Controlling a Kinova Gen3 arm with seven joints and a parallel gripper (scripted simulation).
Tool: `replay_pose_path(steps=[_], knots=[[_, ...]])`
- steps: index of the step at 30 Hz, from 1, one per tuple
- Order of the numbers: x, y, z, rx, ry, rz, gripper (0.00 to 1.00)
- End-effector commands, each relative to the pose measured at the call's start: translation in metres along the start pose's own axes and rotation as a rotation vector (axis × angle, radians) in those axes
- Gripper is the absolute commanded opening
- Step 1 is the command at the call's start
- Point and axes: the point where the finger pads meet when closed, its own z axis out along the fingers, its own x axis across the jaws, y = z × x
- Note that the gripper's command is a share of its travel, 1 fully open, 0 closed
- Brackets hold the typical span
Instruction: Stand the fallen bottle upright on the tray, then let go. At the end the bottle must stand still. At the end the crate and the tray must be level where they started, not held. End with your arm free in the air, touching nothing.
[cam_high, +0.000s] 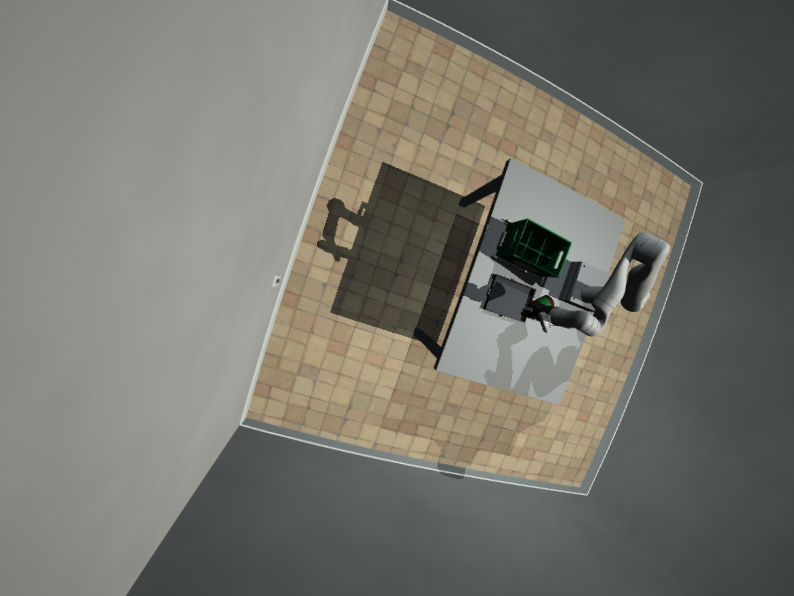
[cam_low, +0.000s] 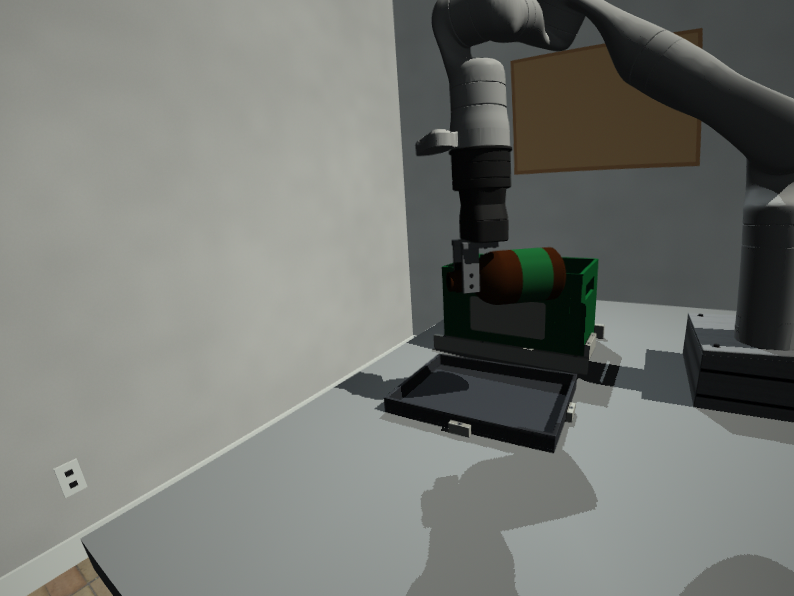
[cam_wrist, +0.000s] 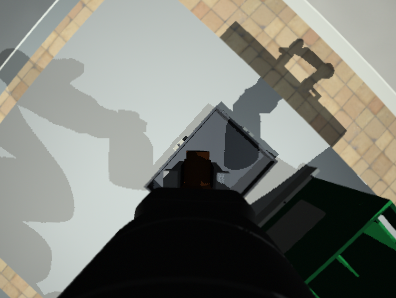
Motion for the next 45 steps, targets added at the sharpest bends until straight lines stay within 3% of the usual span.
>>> replay_pose_path(steps=[1,11,30,45], knots=[[0.0,-0.0004,-0.0007,0.002,0.001,0.0,0.0],[0.0,-0.0005,-0.0007,0.001,0.001,0.023,0.0],[0.0,-0.0005,-0.0007,0.002,0.0,0.247,0.0],[0.0,-0.0004,-0.0007,0.002,0.0,0.262,0.0]])
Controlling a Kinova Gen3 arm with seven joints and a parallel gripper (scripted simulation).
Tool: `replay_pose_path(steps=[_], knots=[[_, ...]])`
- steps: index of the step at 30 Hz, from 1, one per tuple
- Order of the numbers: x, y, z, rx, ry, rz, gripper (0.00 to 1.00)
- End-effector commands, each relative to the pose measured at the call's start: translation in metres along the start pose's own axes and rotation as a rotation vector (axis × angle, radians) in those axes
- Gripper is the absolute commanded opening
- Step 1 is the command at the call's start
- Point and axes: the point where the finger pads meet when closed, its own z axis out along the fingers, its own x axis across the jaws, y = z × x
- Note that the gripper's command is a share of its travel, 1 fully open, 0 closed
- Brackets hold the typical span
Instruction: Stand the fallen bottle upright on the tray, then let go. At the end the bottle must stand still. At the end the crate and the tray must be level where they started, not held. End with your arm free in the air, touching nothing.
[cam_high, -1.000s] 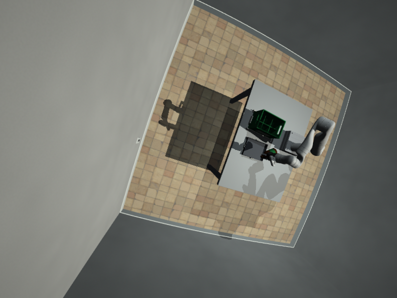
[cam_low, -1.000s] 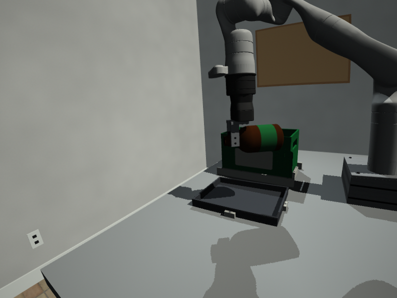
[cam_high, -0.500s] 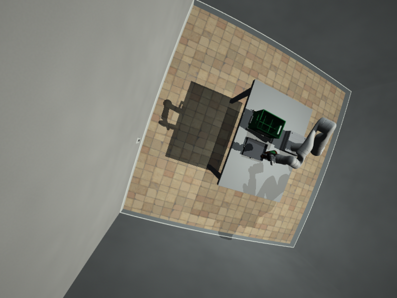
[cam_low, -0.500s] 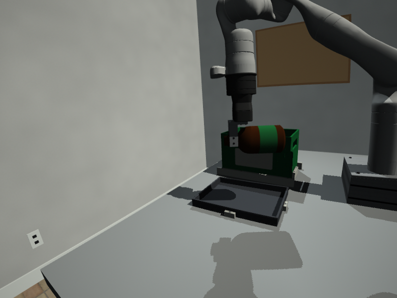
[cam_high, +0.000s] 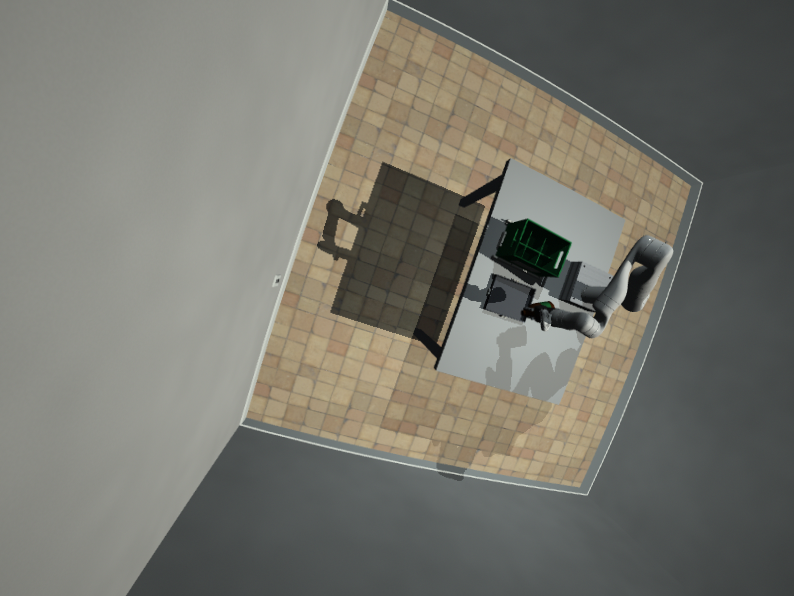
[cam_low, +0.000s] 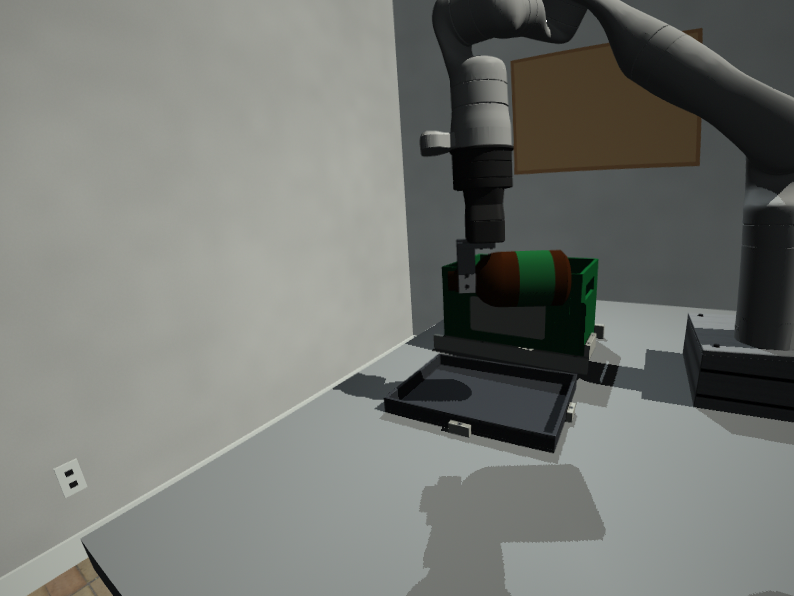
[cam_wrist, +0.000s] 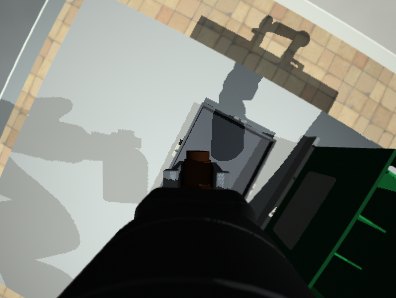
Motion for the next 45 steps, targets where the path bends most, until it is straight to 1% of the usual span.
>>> replay_pose_path(steps=[1,31,36,43,45], knots=[[-0.0001,-0.0004,-0.0007,0.002,0.0,0.0,0.0],[-0.0001,-0.0004,-0.0007,0.002,0.0,0.005,0.0],[-0.0002,-0.0005,-0.0007,0.001,0.0,0.042,0.0],[-0.0002,-0.0005,-0.0006,0.001,0.0,0.147,0.0],[-0.0002,-0.0005,-0.0006,0.001,0.0,0.147,0.0]])
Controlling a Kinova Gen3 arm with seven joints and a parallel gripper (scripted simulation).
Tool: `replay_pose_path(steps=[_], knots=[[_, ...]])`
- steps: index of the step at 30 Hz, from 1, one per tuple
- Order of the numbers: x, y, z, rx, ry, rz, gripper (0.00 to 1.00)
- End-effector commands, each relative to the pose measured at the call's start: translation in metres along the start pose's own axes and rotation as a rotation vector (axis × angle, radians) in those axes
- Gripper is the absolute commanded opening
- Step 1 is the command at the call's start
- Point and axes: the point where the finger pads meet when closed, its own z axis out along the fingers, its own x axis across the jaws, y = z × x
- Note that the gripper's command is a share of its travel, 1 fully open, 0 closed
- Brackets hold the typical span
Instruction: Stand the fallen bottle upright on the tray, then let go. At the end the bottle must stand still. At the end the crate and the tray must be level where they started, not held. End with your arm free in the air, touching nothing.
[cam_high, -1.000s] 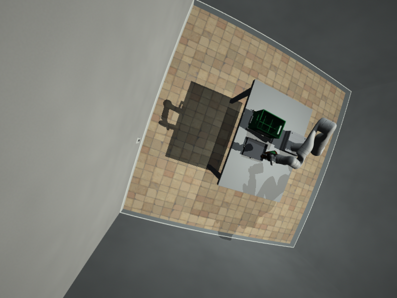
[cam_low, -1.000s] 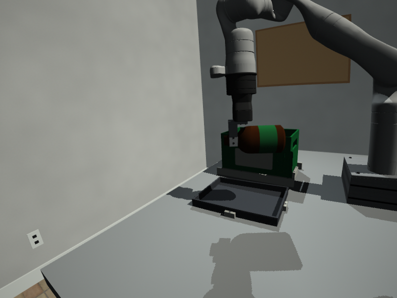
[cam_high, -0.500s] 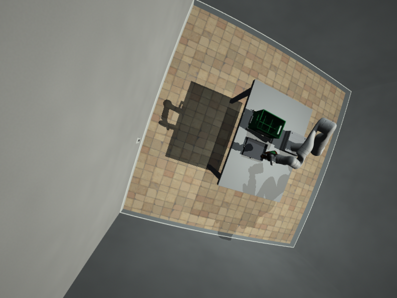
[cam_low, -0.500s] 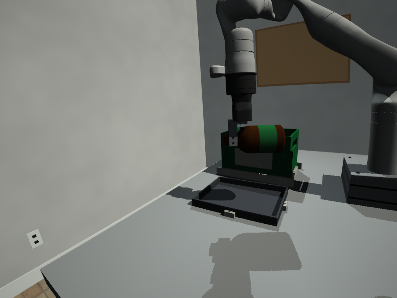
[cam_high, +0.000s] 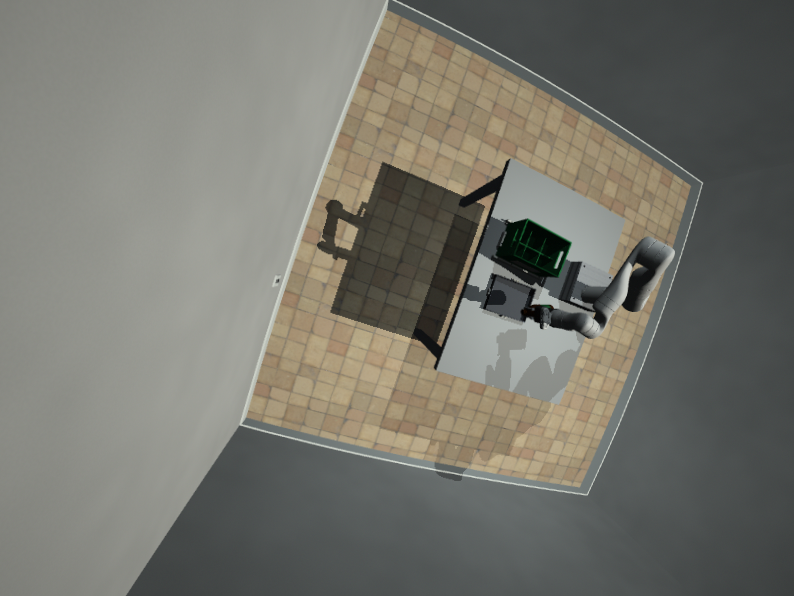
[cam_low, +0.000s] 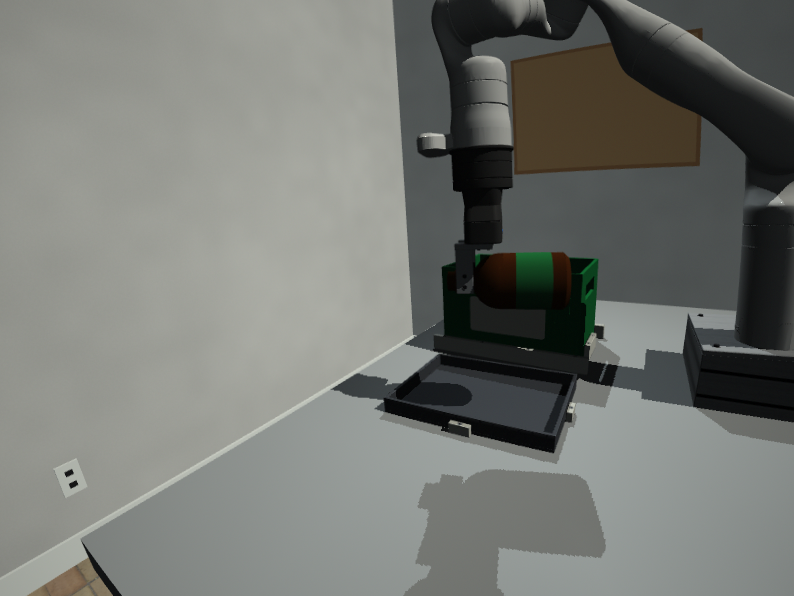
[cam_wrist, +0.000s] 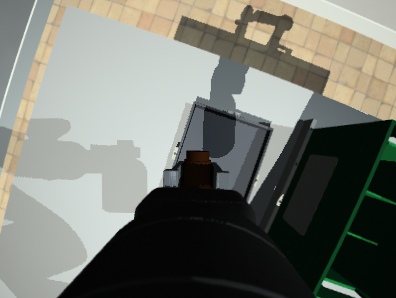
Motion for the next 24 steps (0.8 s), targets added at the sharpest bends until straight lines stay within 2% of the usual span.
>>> replay_pose_path(steps=[1,9,24], knots=[[-0.0011,-0.0007,-0.0016,0.005,0.002,0.015,0.0],[-0.001,-0.0006,-0.0017,0.005,0.002,0.105,0.0],[-0.001,-0.0006,-0.0017,0.005,0.002,0.114,0.0]])
